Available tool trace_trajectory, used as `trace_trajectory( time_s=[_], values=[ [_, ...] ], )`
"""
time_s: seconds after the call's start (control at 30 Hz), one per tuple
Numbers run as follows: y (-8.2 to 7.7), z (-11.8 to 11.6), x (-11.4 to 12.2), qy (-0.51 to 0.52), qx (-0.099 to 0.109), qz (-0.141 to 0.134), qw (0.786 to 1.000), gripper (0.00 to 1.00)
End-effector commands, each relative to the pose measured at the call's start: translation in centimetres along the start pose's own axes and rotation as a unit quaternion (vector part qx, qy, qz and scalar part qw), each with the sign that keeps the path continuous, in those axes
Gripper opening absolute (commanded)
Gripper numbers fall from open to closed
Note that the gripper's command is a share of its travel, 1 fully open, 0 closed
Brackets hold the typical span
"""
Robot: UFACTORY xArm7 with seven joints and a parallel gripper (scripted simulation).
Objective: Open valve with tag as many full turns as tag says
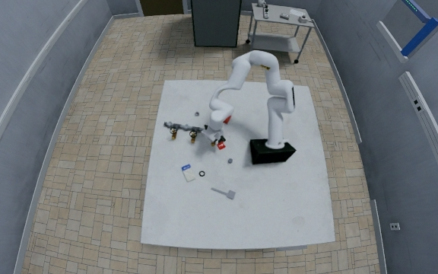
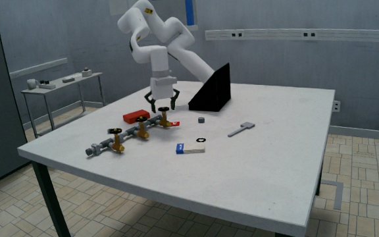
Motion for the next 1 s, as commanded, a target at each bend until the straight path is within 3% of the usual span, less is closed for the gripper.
trace_trajectory(
  time_s=[0.0,0.13,0.2,0.23,0.33,0.47,0.7,0.77,0.8,0.87,0.97],
  values=[
    [-0.15,-0.13,-0.14,0.138,0.01,0.004,0.99,1.0],
    [-0.15,-0.07,-0.13,0.256,0.006,0.005,0.967,1.0],
    [-0.15,-0.07,-0.13,0.256,0.006,0.005,0.967,1.0],
    [-0.15,-0.13,-0.14,0.339,0.009,0.006,0.941,1.0],
    [-0.15,-0.03,-0.12,0.4,0.003,0.005,0.917,1.0],
    [-0.15,0.04,-0.1,0.507,-0.001,0.004,0.862,1.0],
    [-0.14,0.14,-0.07,0.676,-0.008,0.001,0.737,1.0],
    [-0.14,0.14,-0.07,0.676,-0.008,0.001,0.737,1.0],
    [-0.14,0.11,-0.07,0.737,-0.006,0.002,0.676,1.0],
    [-0.14,0.14,-0.06,0.764,-0.008,0.001,0.645,1.0],
    [-0.14,0.13,-0.06,0.816,-0.008,0.0,0.578,1.0]
  ],
)
Point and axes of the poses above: the point where the finger pads meet when closed, its own y axis out along the fingers, its own z axis across the jaws, x = y × z, the point moved 9 cm from there along -y, back along the fingers, and after that the axes turned 5 degrees about -y, right-handed, at the moved point
